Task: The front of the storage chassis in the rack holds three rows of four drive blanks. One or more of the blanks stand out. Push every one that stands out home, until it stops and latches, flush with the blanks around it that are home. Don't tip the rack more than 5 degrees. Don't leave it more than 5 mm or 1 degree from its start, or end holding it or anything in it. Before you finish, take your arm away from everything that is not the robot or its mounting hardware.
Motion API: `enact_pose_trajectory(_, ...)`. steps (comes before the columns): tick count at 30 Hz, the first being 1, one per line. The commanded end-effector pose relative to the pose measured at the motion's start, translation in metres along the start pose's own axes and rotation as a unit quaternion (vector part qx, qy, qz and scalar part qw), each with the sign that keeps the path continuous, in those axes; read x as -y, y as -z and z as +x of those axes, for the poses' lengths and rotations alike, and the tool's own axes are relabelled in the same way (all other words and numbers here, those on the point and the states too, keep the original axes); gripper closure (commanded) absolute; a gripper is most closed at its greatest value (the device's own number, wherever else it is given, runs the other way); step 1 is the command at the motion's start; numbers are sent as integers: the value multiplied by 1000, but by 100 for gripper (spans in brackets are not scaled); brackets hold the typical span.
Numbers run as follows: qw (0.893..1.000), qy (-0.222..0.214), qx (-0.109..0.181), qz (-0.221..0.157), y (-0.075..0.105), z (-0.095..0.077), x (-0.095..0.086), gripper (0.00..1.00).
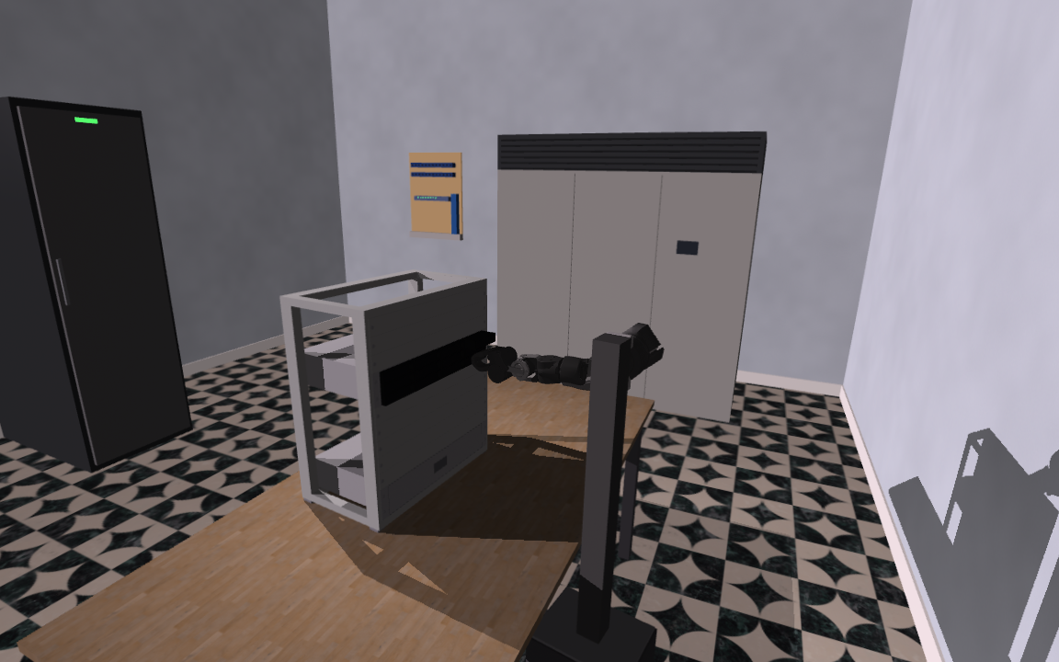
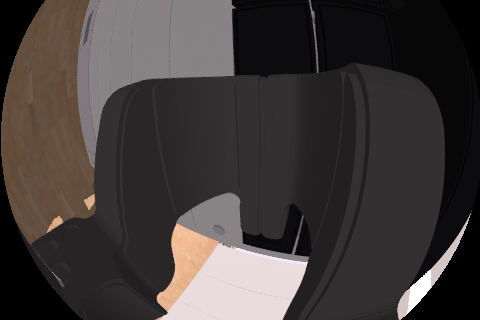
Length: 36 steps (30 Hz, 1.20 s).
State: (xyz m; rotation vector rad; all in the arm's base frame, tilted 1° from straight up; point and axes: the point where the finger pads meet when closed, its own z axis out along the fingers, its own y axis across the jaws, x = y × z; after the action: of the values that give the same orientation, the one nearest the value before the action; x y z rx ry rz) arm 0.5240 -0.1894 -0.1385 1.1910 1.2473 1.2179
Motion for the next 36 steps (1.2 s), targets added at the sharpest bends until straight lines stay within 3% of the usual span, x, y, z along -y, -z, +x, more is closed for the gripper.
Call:
enact_pose_trajectory(1,1000,-5,-17,-7,-6,14,-10,100)
enact_pose_trajectory(23,1000,-5,-19,-10,-1,16,-12,100)
enact_pose_trajectory(28,1000,-5,-19,-10,15,15,-12,100)
enact_pose_trajectory(36,1000,-5,-18,-10,59,14,-12,100)
